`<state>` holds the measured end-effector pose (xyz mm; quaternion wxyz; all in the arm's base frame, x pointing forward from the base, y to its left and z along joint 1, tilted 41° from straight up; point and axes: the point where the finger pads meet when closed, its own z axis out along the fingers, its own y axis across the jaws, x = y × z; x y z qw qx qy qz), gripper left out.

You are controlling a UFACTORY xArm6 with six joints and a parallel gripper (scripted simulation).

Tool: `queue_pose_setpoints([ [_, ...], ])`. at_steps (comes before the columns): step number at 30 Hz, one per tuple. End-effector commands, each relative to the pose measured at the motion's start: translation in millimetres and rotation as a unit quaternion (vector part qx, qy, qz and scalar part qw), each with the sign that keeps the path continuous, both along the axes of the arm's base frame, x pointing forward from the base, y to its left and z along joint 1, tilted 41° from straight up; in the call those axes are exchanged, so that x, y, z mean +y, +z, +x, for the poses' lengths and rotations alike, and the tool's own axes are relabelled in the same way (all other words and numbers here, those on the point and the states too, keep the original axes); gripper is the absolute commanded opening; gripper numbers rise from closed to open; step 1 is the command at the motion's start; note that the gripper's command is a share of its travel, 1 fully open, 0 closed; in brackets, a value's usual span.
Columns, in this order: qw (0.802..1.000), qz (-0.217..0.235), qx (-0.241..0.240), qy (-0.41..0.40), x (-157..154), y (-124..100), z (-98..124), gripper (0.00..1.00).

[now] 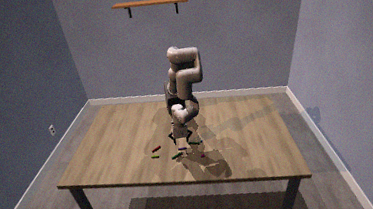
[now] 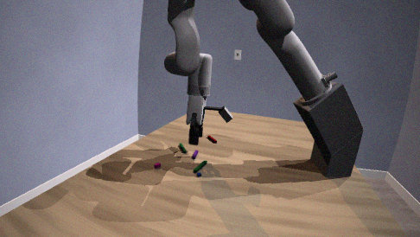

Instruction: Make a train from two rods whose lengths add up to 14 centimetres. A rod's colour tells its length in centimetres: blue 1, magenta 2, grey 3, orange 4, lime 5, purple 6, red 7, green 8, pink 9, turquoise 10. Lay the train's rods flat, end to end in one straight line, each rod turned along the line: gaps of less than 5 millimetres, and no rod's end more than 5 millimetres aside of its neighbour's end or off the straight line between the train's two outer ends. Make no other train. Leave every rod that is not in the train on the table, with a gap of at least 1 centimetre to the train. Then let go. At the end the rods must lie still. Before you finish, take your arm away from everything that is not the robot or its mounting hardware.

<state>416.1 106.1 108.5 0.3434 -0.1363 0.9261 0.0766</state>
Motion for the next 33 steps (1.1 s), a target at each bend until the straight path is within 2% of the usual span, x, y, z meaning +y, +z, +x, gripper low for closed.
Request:
queue_pose_setpoints([
  [1,1.000,0.003,0.005,0.004,-4,16,-13,0.84],
  [7,1.000,0.003,0.005,0.004,-7,26,-21,0.84],
  [15,1.000,0.003,0.005,0.004,-8,28,-22,0.84],
  [16,1.000,0.003,0.005,0.004,-8,28,-22,1.00],
  [33,1.000,0.003,0.005,0.004,-8,28,-22,1.00],
])
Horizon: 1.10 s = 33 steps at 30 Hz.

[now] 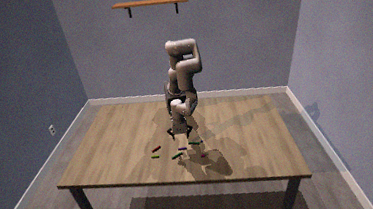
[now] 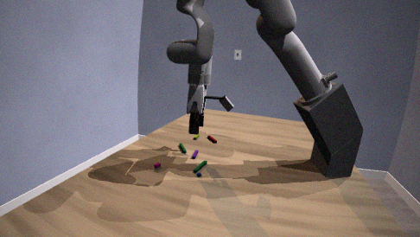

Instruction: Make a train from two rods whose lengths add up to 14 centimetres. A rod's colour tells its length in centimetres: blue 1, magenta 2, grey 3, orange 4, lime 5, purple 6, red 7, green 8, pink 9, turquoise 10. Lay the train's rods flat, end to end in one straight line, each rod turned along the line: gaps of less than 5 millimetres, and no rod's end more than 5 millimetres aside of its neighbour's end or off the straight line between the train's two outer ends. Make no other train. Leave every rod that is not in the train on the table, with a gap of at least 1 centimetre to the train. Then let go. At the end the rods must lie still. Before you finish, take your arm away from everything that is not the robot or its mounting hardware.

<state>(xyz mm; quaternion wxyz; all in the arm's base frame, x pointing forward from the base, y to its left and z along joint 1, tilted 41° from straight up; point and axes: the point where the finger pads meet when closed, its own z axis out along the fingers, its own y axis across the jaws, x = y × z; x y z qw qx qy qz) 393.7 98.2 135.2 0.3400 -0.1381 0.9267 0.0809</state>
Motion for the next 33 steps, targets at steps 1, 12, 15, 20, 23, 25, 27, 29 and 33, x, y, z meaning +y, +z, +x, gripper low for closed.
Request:
queue_pose_setpoints([
  [1,1.000,0.001,0.001,0.001,0,1,0,1.00],
  [12,0.997,0.049,0.017,-0.060,-4,4,12,1.00],
  [15,0.993,0.076,0.027,-0.092,-6,6,17,1.00],
  [20,0.979,0.126,0.045,-0.154,-10,9,28,1.00],
  [23,0.968,0.154,0.056,-0.188,-12,11,35,1.00],
  [25,0.960,0.173,0.064,-0.211,-13,12,38,1.00],
  [27,0.951,0.191,0.071,-0.233,-15,13,42,1.00],
  [29,0.941,0.208,0.078,-0.255,-16,14,46,1.00],
  [33,0.931,0.225,0.086,-0.276,-17,15,49,1.00],
])
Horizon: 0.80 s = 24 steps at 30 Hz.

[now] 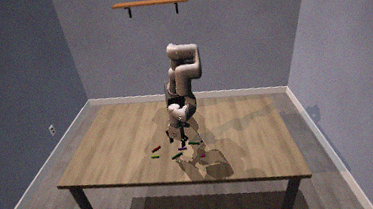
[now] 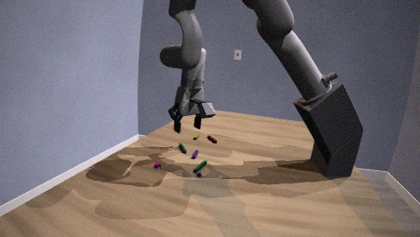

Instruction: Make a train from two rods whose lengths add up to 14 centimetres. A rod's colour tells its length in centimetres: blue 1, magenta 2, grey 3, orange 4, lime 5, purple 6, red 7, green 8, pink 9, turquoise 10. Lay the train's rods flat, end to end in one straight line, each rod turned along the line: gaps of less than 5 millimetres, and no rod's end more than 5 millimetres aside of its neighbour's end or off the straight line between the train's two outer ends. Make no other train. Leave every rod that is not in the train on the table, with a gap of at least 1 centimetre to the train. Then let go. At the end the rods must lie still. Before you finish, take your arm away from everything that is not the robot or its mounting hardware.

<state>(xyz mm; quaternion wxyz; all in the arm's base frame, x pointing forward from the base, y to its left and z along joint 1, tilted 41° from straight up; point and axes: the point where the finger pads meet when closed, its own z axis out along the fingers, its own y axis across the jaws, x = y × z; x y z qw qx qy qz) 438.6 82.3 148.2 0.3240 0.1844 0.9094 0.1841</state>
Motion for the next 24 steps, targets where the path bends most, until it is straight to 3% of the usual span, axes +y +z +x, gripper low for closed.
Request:
queue_pose_setpoints([
  [1,0.998,0.047,0.039,-0.030,-2,2,8,1.00],
  [10,0.982,0.125,0.071,-0.123,-8,5,21,1.00],
  [18,0.978,0.137,0.076,-0.137,-8,6,23,1.00],
  [19,0.978,0.137,0.076,-0.137,-8,6,23,0.24],
  [24,0.978,0.137,0.076,-0.137,-8,6,23,0.24],
])
